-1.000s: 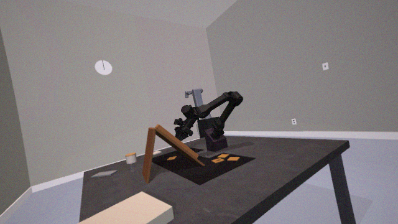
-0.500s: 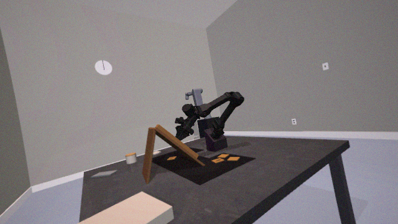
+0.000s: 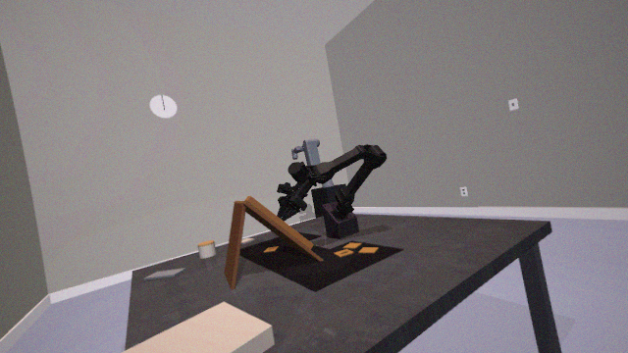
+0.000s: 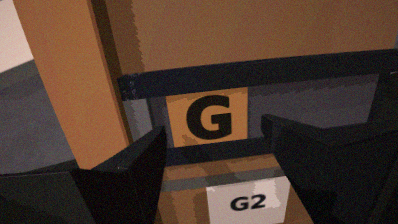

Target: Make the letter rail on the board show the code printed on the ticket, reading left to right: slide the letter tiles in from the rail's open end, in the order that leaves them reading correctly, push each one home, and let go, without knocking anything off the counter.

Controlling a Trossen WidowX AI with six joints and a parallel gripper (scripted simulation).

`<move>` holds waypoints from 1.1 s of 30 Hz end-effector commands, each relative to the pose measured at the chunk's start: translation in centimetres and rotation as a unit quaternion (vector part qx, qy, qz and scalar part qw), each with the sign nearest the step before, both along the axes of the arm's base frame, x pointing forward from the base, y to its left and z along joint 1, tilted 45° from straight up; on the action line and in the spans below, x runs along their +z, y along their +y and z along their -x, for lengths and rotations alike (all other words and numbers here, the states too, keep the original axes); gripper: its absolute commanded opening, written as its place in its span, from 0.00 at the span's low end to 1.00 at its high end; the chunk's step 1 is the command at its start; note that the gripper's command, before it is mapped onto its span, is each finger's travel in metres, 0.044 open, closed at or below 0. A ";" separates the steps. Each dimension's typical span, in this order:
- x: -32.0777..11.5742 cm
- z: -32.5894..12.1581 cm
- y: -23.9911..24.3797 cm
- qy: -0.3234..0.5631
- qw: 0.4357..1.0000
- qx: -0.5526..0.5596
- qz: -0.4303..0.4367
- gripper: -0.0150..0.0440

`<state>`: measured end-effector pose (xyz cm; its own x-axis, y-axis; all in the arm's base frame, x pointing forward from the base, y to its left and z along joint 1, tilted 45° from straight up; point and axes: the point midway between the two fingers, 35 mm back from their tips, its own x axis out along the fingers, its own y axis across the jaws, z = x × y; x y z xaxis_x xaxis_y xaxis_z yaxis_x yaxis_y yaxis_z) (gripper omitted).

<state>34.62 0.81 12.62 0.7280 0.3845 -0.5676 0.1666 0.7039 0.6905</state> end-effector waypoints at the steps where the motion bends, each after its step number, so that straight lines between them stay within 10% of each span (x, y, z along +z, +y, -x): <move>1: 0.2 0.2 -0.1 -0.003 1.000 0.001 0.001 0.75; 33: 0.6 1.3 -0.7 -0.003 1.000 0.001 0.002 0.75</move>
